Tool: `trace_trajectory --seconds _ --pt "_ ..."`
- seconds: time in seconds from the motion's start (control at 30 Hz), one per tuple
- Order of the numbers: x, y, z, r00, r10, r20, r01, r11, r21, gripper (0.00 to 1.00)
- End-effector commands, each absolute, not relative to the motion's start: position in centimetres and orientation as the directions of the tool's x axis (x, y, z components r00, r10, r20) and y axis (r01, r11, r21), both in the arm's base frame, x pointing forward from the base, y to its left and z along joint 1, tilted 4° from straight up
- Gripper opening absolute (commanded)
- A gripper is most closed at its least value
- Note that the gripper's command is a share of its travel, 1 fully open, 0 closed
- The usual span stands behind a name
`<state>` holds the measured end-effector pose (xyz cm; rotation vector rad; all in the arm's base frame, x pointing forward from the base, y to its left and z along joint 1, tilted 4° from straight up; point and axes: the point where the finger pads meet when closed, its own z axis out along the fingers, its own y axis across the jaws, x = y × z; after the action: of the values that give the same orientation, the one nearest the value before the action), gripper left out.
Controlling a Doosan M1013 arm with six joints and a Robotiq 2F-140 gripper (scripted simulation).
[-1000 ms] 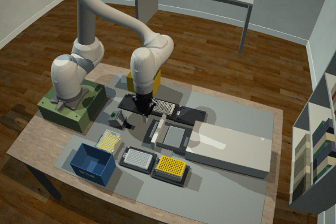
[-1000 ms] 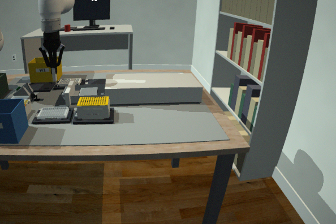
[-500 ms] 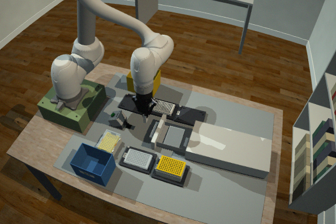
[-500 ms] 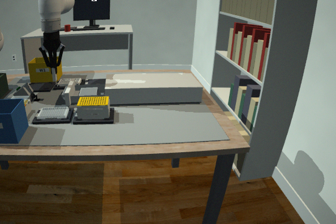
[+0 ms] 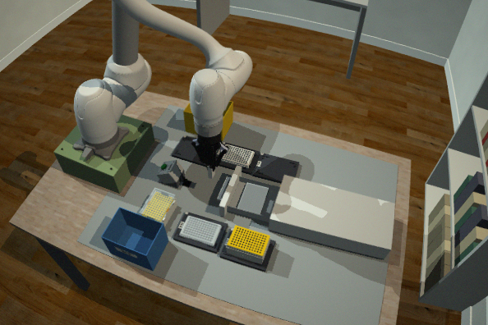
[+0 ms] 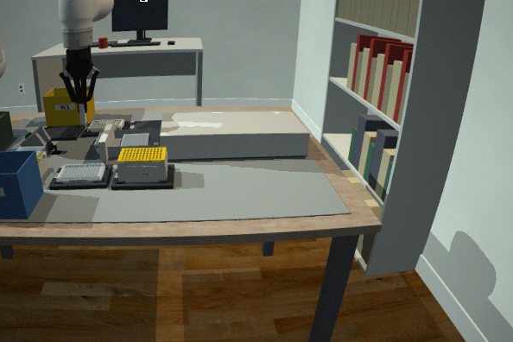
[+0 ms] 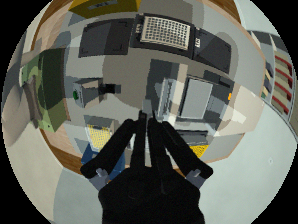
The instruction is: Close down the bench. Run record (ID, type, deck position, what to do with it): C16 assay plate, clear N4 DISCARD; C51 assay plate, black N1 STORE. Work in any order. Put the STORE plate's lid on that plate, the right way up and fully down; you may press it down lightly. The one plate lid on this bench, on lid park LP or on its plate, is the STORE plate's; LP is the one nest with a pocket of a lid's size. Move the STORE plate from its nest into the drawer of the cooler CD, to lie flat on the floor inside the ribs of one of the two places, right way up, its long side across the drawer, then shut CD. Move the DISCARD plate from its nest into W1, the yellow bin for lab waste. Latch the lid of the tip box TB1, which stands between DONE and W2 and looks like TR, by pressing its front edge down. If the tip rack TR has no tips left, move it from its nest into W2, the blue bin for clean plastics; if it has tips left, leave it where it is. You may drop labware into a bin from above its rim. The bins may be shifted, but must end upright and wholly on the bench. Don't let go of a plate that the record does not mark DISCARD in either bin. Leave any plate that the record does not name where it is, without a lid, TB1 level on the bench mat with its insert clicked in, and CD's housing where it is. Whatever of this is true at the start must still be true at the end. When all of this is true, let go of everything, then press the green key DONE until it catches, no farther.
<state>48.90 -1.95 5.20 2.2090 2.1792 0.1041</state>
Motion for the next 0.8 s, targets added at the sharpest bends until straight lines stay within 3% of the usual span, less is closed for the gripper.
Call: trace_trajectory --seconds 0.0,0.77 --pt "48.9 -1.9 5.2 0.013 1.0 0.022 0.997 -0.014 0.073 0.0" --pt "49.1 -1.9 2.7 0.013 1.0 0.022 0.997 -0.014 0.073 0.0"
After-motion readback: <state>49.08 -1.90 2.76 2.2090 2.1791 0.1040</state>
